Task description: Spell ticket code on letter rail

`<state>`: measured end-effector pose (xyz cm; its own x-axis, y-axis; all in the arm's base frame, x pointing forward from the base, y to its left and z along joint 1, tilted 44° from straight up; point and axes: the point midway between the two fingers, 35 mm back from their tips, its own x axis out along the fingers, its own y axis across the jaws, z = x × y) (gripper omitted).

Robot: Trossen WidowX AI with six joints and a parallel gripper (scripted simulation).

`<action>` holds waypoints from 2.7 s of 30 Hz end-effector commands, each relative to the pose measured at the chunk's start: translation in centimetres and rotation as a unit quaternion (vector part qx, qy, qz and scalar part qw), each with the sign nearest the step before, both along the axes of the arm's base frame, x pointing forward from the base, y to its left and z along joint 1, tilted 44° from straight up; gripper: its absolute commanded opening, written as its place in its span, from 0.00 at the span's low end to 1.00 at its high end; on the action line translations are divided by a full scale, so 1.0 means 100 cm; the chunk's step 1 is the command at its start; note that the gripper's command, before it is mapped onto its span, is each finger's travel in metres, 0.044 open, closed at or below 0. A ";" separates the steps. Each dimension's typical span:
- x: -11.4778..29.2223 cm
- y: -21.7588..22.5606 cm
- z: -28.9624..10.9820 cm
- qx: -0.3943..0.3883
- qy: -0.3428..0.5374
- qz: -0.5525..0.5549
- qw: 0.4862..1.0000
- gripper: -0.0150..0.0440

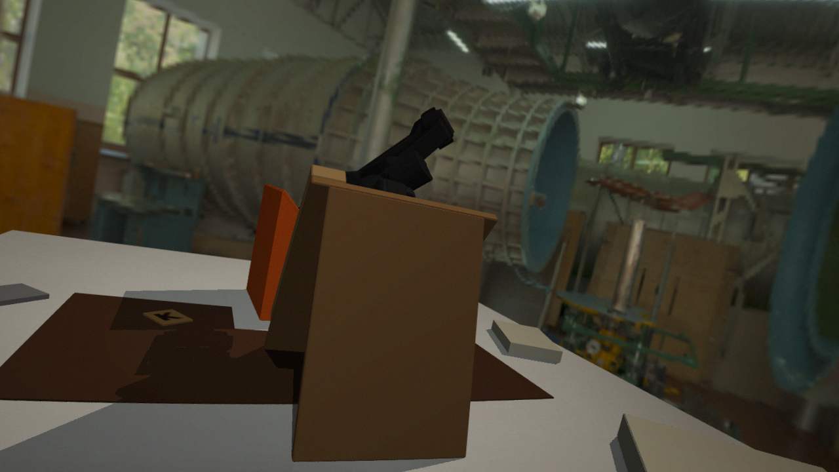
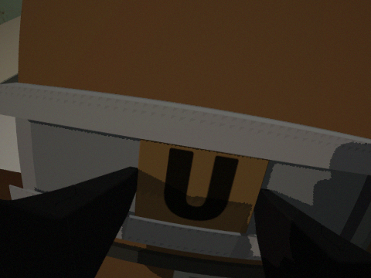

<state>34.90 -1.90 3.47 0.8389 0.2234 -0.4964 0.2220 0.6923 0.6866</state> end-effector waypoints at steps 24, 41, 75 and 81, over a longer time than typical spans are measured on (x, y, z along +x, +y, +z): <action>-0.004 -0.011 -0.013 -0.001 0.001 0.004 1.000 0.25; -0.007 -0.018 -0.020 -0.001 0.001 0.004 1.000 0.25; -0.011 -0.032 -0.033 -0.001 0.001 0.004 1.000 0.25; -0.011 -0.033 -0.033 -0.001 0.002 0.000 1.000 0.34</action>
<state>33.82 -5.25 0.14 0.8368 0.2227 -0.5002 0.2247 0.6934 0.6846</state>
